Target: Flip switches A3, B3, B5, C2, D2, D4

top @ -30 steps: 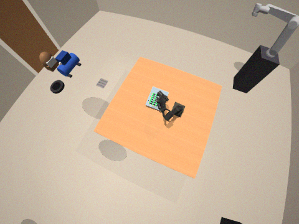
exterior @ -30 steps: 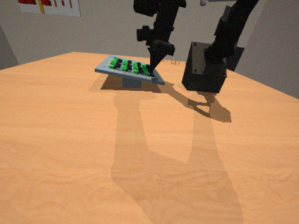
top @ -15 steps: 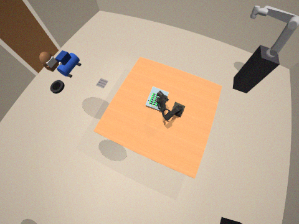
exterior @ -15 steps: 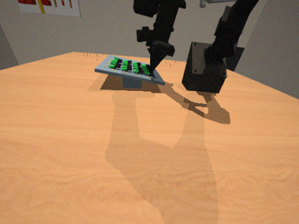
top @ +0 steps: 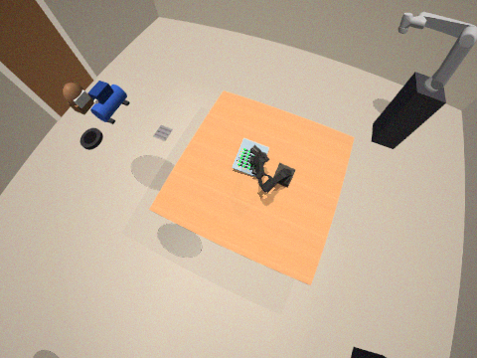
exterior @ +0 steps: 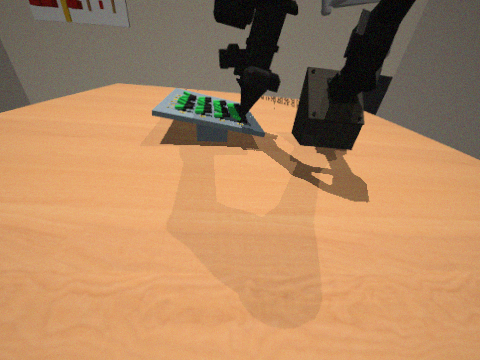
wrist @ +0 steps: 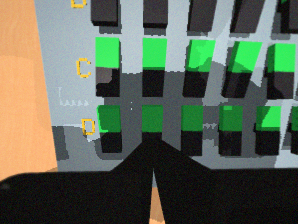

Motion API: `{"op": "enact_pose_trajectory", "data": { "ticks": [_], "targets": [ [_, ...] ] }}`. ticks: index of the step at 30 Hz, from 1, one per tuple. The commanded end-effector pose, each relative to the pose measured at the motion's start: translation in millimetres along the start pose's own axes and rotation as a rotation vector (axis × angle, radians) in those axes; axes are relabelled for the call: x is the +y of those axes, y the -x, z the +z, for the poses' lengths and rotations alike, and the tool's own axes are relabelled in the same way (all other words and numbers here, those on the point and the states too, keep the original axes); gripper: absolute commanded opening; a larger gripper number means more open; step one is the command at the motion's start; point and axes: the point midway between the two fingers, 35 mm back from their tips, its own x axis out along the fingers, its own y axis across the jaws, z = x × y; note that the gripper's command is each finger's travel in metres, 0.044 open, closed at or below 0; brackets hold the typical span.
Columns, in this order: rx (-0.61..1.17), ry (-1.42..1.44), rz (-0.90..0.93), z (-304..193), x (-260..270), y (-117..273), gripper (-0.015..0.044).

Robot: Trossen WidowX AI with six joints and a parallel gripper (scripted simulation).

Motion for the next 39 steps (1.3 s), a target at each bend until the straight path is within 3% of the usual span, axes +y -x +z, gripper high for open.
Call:
{"op": "enact_pose_trajectory", "data": {
  "ticks": [1, 5, 11, 16, 22, 26, 31, 39],
  "targets": [
    [-0.001, -0.007, 0.003, 0, 0, -1, 0.0000],
    [0.002, -0.006, -0.006, 1, -2, 8, 0.0000],
    [0.026, -0.007, 0.001, 2, -1, 64, 0.0000],
    [0.026, -0.007, 0.000, 3, -2, 64, 0.0000],
    [0.026, -0.006, -0.002, 2, -54, 64, 0.0000],
    [0.026, -0.006, -0.002, 2, -56, 64, 0.0000],
    [0.001, -0.006, -0.001, 0, -56, 31, 0.0000],
    [-0.001, -0.005, 0.000, 0, -56, 21, 0.0000]
  ]
}}
